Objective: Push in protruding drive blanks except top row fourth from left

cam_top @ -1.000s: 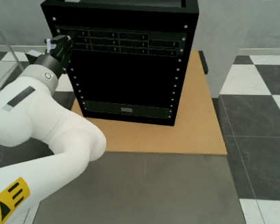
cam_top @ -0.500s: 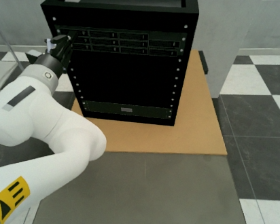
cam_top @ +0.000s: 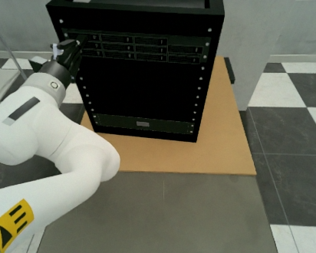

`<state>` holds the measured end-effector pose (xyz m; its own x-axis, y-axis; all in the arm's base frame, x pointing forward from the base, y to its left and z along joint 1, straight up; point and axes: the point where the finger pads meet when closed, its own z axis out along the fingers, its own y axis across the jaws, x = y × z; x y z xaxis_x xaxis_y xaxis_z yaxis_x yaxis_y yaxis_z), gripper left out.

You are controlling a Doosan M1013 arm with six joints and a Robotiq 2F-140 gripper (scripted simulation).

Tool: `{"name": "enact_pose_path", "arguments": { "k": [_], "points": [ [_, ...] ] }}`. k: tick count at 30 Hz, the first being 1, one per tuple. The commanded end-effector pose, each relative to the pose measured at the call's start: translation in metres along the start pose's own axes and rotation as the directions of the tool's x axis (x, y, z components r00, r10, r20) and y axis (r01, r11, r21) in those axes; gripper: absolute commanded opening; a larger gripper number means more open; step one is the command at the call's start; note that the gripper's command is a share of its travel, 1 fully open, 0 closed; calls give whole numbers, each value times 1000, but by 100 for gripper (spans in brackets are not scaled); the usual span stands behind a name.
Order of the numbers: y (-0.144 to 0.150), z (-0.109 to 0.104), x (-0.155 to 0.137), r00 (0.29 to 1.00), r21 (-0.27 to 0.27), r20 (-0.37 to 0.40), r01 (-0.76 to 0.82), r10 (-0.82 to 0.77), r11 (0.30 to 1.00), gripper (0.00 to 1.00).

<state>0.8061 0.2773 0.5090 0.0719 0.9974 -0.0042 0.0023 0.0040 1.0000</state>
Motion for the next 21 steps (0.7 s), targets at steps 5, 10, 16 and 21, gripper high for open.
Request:
{"name": "enact_pose_path", "arguments": {
  "k": [5, 10, 16, 21],
  "points": [
    [2, 4, 0, 1000, -1, 0, -5, 5, 1000, 10],
    [2, 4, 0, 1000, -1, 0, -5, 5, 1000, 10],
    [2, 4, 0, 1000, -1, 0, -5, 5, 1000, 10],
    [2, 0, 0, 1000, -1, 0, -5, 5, 1000, 10]
  ]
}}
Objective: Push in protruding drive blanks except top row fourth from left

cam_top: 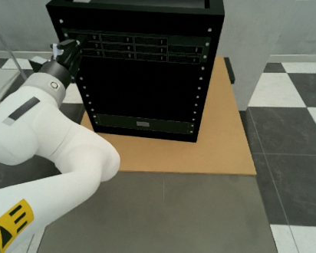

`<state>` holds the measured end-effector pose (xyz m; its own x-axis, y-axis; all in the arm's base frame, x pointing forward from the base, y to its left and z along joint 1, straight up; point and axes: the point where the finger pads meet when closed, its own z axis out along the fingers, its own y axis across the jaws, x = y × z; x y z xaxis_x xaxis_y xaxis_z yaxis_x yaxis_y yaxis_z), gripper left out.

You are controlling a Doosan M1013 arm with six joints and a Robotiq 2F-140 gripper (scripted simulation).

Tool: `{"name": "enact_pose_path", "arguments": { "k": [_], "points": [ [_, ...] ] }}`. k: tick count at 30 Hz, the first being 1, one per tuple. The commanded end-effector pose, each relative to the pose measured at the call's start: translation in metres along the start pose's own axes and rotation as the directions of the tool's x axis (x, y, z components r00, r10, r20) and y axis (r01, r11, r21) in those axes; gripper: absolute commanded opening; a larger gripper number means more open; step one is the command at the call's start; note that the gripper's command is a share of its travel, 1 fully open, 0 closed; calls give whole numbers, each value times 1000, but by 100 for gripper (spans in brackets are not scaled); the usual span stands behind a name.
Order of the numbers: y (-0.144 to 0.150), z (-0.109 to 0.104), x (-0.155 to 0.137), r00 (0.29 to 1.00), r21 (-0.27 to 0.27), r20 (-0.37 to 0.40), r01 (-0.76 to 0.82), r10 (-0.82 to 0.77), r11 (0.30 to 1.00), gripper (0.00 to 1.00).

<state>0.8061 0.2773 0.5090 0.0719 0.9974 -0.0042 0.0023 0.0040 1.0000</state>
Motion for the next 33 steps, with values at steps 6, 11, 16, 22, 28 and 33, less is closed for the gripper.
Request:
{"name": "enact_pose_path", "arguments": {
  "k": [6, 11, 16, 22, 28, 33],
  "points": [
    [2, -16, 0, 1000, -1, 0, -5, 5, 1000, 10],
    [2, -46, 0, 1000, -1, 0, -5, 5, 1000, 10],
    [2, -70, 0, 1000, -1, 0, -5, 5, 1000, 10],
    [2, -78, 0, 1000, -1, 0, -5, 5, 1000, 10],
    [2, -78, 0, 1000, -1, 0, -5, 5, 1000, 10],
    [2, -78, 0, 1000, -1, 0, -5, 5, 1000, 10]
  ]
}}
